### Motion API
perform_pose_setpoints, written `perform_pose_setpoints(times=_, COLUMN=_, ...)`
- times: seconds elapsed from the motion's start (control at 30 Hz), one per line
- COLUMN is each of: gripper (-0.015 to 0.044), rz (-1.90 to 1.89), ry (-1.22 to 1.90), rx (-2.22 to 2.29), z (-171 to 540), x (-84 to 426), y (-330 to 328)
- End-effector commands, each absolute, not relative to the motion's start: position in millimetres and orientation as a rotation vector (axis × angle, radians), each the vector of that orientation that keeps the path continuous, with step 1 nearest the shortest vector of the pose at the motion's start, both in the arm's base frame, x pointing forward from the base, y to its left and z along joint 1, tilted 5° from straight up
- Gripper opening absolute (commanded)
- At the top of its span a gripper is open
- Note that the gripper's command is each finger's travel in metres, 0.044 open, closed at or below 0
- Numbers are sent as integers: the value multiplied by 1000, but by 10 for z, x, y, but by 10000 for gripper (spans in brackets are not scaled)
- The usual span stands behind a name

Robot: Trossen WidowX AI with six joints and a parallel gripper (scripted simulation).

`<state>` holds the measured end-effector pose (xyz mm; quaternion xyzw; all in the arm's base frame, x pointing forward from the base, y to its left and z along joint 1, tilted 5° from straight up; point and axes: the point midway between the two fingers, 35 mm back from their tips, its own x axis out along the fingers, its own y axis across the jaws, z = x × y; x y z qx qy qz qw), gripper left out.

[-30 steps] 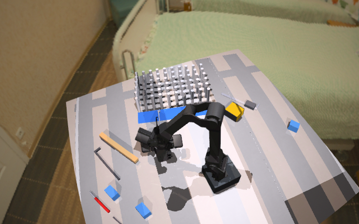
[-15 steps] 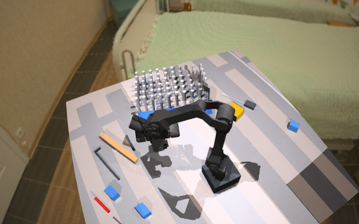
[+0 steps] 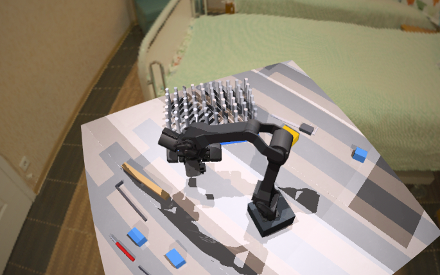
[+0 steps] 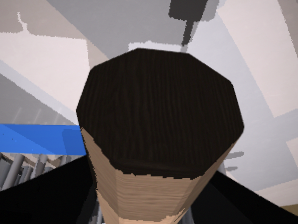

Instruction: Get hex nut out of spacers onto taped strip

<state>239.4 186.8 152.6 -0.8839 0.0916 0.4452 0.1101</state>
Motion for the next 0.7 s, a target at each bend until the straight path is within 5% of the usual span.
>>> perform_pose_setpoints(times=0.0, gripper=0, rz=1281, ry=365, rx=-2492, z=1526, x=2499, y=1795)
perform_pose_setpoints(times=0.67, gripper=0, rz=1073, ry=792, rx=-1927, z=1501, x=2936, y=1267)
